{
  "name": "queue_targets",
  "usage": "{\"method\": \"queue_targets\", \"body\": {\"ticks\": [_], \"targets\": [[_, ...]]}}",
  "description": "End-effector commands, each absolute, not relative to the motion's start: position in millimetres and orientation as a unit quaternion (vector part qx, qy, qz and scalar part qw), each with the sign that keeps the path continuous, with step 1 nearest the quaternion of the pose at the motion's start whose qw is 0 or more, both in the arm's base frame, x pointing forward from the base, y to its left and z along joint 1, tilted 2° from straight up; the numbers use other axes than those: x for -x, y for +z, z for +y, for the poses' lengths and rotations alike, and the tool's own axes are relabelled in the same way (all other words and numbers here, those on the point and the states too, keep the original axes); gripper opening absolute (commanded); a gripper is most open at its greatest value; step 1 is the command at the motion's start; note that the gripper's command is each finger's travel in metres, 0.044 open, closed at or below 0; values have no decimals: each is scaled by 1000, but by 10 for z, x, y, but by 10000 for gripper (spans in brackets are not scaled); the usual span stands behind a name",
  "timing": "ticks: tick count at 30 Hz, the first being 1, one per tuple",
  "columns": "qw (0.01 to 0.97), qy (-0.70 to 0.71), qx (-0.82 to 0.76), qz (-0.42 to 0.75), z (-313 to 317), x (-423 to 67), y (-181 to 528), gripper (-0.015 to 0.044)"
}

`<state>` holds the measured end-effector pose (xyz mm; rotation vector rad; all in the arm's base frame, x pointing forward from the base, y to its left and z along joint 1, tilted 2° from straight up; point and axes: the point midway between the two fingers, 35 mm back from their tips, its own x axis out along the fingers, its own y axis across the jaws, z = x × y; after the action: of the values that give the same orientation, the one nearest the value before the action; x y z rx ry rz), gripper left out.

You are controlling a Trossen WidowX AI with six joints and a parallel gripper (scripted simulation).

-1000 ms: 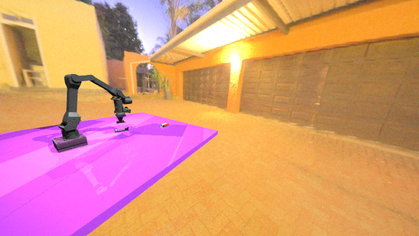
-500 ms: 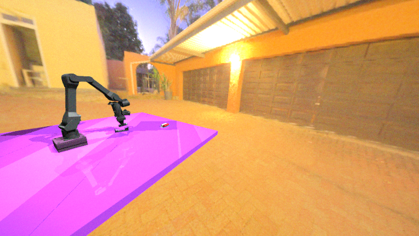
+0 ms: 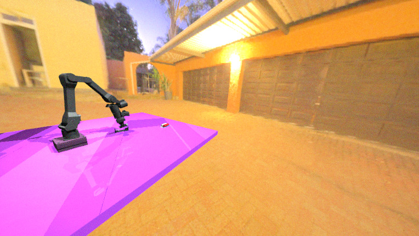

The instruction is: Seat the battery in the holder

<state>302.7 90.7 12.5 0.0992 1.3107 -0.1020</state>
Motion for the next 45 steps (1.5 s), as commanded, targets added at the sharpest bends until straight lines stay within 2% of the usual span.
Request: {"method": "queue_targets", "body": {"ticks": [1, 33, 45], "targets": [[798, -49, -45, 598, 908, -3020, 120, 81], [856, -59, -38, 512, 924, -2926, -30, 81], [856, -61, -38, 512, 936, -2849, -48, 81]]}}
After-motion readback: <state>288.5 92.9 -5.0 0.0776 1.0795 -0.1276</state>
